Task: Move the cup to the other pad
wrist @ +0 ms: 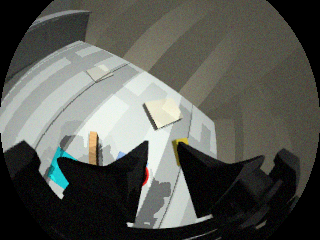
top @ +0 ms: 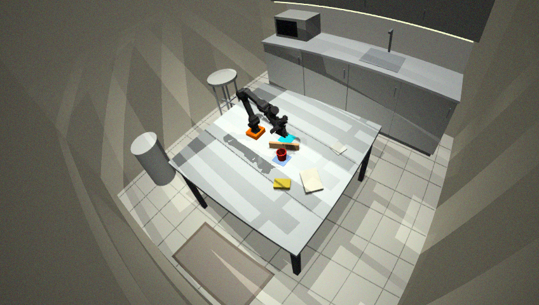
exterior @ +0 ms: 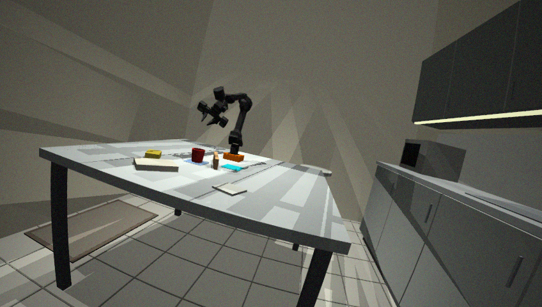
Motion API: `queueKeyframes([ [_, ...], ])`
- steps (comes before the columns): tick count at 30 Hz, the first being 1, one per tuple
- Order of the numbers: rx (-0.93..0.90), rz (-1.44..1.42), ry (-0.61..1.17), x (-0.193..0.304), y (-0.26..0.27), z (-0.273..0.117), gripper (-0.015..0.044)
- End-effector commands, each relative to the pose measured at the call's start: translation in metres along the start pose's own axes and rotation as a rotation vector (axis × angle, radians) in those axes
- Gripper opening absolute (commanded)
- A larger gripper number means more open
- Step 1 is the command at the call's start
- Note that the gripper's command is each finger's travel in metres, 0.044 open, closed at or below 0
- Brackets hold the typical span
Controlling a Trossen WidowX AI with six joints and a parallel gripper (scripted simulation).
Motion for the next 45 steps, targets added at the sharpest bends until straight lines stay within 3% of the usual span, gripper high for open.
queueKeyframes([
  [1, -0.191, -0.238, 0.274, 0.019, -0.002, 0.034, 0.0148],
  [7, -0.608, -0.542, 0.555, 0.050, 0.007, 0.067, 0.0148],
  [9, -0.662, -0.572, 0.577, 0.053, 0.009, 0.069, 0.0148],
  [45, -0.662, -0.572, 0.577, 0.082, 0.026, 0.099, 0.0148],
])
Point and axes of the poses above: the point midway between the two fingers, 35 mm back from their tips, its own z axis out along the fingers, its own y axis across the jaws, x = y × z, the point moved 8 cm from there along -z, back along the fingers, and after that the axes turned 2 degrees about z, right-handed, at the moved point
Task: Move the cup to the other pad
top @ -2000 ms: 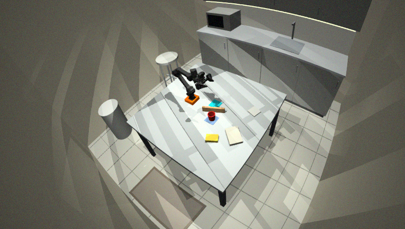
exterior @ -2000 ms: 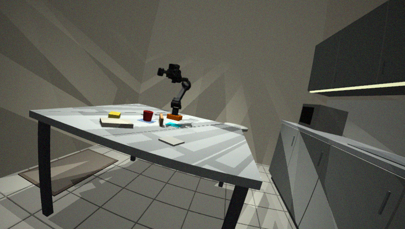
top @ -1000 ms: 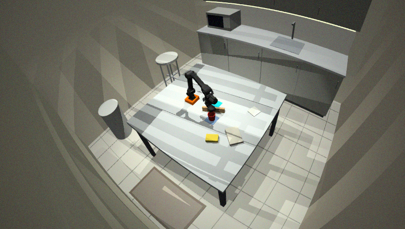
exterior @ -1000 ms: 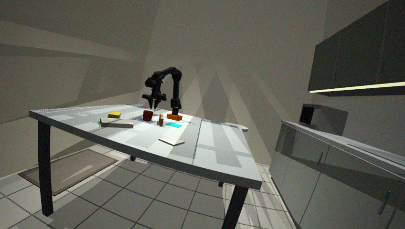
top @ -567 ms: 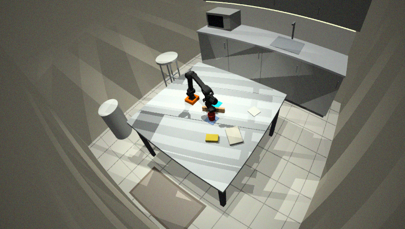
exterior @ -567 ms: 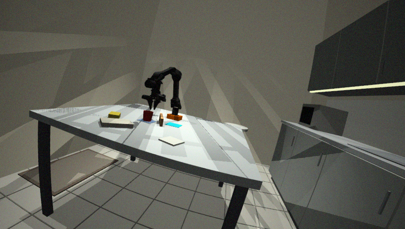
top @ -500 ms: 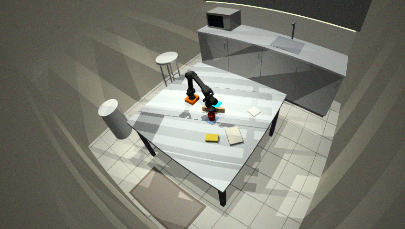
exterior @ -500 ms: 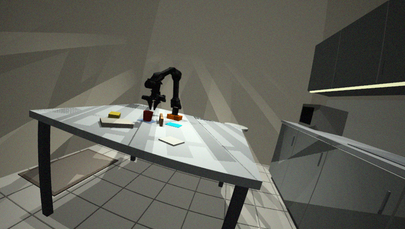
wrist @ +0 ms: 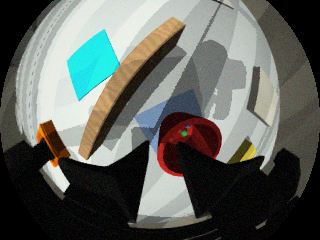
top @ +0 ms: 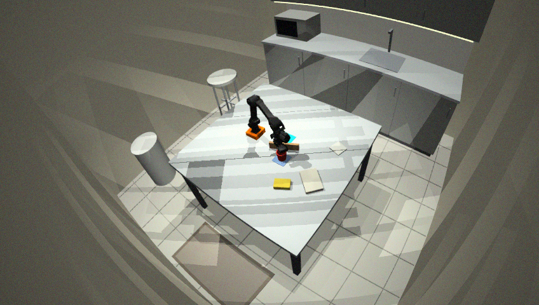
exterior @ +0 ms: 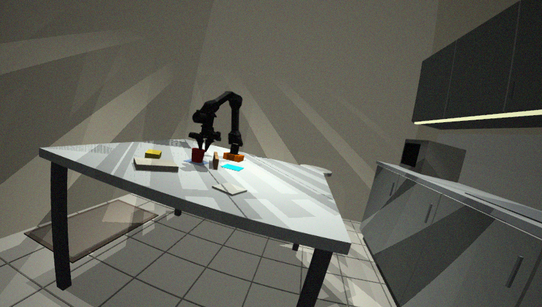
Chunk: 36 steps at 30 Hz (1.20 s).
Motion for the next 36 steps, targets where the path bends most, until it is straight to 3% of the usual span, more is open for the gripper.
queueKeyframes([
  [1, -0.003, -0.003, 0.006, 0.001, 0.001, 0.007, 0.0148],
  [16, -0.003, -0.003, 0.006, 0.001, 0.002, 0.026, 0.0148],
  [20, -0.004, 0.000, 0.001, 0.001, 0.002, 0.024, 0.0043],
  [27, -0.004, 0.000, 0.001, 0.001, 0.002, 0.024, 0.0000],
  [36, -0.003, -0.001, 0.002, 0.000, 0.000, 0.009, 0.0000],
])
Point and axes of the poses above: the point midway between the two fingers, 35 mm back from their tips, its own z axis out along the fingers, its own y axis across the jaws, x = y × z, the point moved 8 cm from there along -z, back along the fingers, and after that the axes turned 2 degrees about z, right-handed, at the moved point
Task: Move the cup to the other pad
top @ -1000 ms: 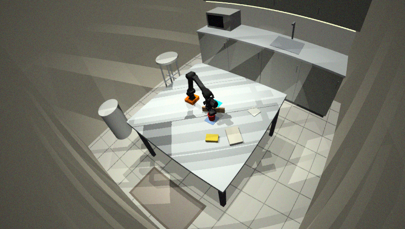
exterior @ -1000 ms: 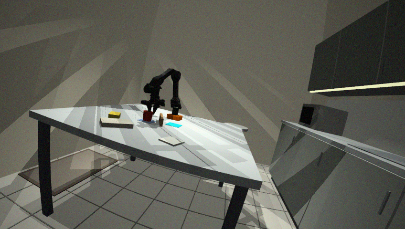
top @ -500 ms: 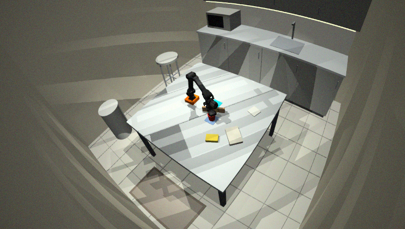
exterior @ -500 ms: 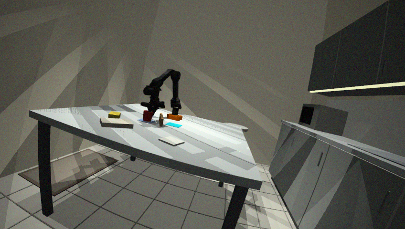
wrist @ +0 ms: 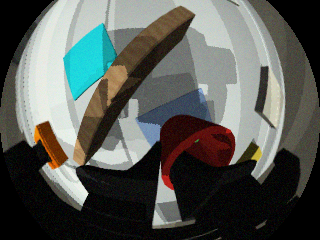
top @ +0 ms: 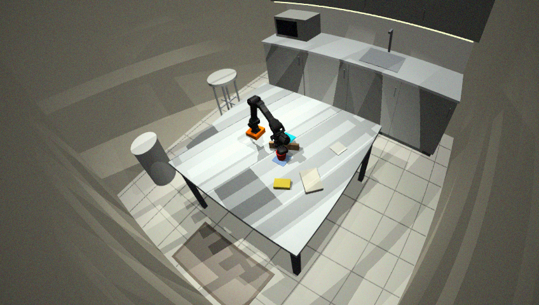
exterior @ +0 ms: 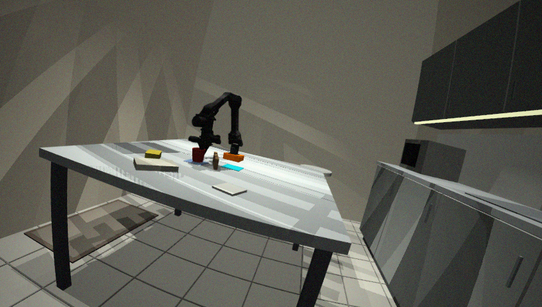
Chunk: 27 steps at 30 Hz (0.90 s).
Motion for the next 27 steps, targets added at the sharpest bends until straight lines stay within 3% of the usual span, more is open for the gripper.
queueKeyframes([
  [1, 0.012, 0.001, -0.003, -0.001, -0.002, -0.013, 0.0000],
  [20, 0.012, -0.001, 0.000, -0.002, 0.001, -0.077, 0.0000],
  [27, 0.012, -0.002, 0.000, -0.002, 0.003, -0.079, 0.0000],
])
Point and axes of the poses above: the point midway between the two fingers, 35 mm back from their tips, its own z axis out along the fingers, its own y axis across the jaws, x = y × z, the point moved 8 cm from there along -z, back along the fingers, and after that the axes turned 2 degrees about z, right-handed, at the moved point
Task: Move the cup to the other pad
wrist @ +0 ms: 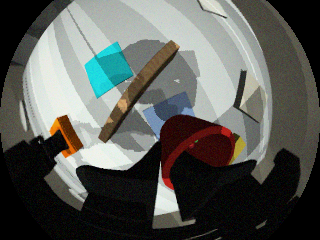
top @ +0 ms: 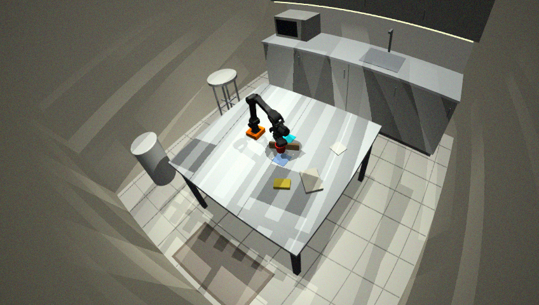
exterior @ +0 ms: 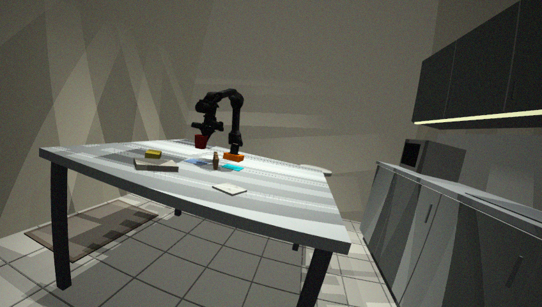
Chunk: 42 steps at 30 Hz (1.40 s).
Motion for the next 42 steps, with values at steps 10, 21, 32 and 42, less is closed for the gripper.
queueKeyframes([
  [10, 0.002, 0.000, -0.001, 0.000, 0.001, -0.001, 0.0000],
  [21, 0.002, 0.000, -0.001, -0.001, 0.002, -0.001, 0.0000],
  [32, 0.004, 0.002, -0.001, -0.014, 0.022, -0.001, 0.0000],
  [42, 0.004, 0.003, -0.002, -0.029, 0.045, 0.000, 0.0000],
])
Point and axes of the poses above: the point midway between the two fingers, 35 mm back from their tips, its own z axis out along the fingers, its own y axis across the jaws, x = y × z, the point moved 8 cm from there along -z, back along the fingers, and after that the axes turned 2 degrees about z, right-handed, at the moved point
